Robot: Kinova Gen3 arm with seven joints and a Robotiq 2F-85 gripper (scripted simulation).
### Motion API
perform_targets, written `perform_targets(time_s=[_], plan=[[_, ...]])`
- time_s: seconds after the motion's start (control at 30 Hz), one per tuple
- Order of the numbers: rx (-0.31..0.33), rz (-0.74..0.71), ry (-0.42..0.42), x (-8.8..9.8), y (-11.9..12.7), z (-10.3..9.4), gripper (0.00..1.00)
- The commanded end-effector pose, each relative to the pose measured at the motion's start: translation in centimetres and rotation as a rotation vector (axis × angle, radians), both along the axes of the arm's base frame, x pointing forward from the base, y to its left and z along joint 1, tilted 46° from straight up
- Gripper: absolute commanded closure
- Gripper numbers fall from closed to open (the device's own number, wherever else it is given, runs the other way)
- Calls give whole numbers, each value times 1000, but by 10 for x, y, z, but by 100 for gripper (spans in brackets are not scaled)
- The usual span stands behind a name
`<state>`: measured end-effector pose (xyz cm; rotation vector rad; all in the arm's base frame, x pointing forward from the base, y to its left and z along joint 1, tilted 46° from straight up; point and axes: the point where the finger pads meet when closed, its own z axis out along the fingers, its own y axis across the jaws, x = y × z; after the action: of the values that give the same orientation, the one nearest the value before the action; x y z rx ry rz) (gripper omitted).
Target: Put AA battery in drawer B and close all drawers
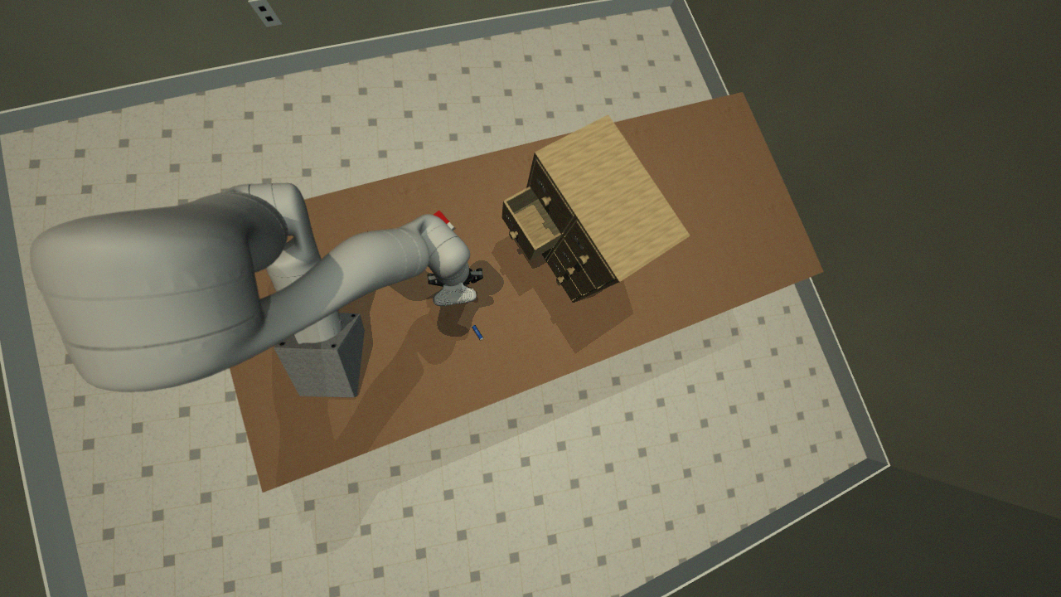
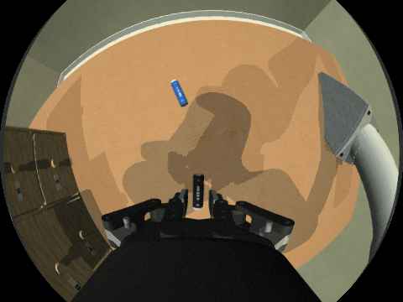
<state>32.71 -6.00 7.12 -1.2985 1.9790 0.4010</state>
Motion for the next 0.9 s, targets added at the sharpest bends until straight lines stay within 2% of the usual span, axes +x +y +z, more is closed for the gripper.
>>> perform_targets(time_s=[0.0,0.4,0.87], plan=[[-1,-1,0,0,0,0,71],[-1,-1,0,0,0,0,71],[-1,-1,0,8,12,-14,71]])
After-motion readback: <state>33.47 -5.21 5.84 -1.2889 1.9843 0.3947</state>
